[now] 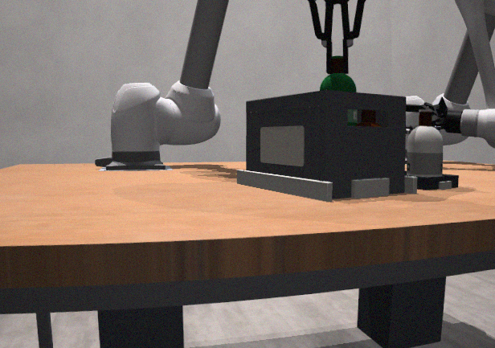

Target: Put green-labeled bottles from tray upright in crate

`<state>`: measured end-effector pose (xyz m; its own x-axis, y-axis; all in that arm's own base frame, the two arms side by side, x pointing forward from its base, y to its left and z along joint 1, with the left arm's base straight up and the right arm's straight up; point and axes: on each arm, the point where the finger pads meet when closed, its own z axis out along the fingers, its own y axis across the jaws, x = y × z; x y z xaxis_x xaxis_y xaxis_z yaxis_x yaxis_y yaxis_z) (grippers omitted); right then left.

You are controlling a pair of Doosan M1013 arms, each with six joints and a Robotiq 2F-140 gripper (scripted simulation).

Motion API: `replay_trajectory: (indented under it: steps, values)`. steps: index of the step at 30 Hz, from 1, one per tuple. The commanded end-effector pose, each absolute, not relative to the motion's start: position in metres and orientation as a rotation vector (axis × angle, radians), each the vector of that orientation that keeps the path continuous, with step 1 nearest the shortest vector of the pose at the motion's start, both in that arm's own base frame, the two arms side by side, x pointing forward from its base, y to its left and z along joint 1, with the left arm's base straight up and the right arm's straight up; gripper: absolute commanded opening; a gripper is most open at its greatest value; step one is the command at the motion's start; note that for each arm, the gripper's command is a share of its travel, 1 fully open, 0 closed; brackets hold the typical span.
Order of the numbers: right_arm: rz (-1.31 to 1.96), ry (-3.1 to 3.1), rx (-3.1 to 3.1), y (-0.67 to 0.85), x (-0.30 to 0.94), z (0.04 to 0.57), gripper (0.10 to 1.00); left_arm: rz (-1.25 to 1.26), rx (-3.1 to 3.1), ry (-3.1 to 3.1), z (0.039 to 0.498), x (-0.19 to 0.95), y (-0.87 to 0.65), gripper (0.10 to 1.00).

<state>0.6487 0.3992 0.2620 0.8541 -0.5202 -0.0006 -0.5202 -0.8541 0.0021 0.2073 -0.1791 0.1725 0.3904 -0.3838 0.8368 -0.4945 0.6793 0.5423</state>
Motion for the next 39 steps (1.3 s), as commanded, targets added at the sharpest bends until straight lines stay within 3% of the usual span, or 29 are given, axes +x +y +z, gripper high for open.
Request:
replay_trajectory:
  steps: [1, 39]
  values:
    - [0.0, -0.849, 3.025, 0.399, 0.649, 0.263, 0.099, 0.083, 0.877, -1.212, 0.173, 0.207, -0.179, 1.0]
    - [0.0, -0.849, 3.025, 0.399, 0.649, 0.229, 0.099, 0.083, 0.877, -1.212, 0.173, 0.207, -0.179, 1.0]
